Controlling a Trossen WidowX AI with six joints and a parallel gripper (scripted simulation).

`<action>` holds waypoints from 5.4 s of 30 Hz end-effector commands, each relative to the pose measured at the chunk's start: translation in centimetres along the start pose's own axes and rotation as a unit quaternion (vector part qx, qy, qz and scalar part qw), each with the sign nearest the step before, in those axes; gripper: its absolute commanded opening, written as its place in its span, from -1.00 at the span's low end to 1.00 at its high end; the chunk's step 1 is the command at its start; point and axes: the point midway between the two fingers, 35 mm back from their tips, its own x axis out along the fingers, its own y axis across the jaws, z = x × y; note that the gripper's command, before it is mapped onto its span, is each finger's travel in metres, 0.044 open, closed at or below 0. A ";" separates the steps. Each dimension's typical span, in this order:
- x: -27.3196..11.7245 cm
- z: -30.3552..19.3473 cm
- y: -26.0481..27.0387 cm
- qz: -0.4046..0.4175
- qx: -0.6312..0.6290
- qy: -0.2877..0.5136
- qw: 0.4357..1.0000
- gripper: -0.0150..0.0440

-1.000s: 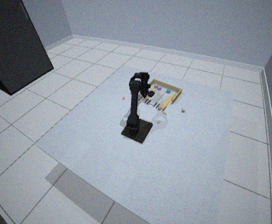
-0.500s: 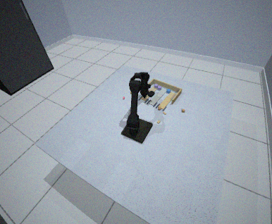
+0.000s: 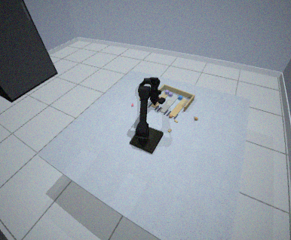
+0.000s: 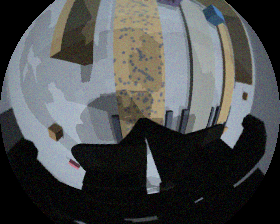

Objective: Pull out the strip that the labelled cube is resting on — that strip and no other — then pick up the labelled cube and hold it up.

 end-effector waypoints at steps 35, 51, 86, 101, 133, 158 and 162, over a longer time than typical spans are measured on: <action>0.5 -4.4 0.1 0.000 0.003 0.001 1.000 -0.49; 0.6 -6.8 0.1 0.000 0.003 0.002 1.000 -0.49; 0.6 -12.1 0.1 0.000 0.003 0.004 1.000 -0.49; 0.6 -14.2 0.1 0.000 0.003 0.005 1.000 -0.49; 0.6 -18.7 0.2 0.000 0.003 0.007 1.000 -0.49; -3.8 -17.8 0.5 0.001 0.003 0.006 1.000 -0.49; -4.0 -17.8 0.5 0.000 0.003 0.006 1.000 -0.49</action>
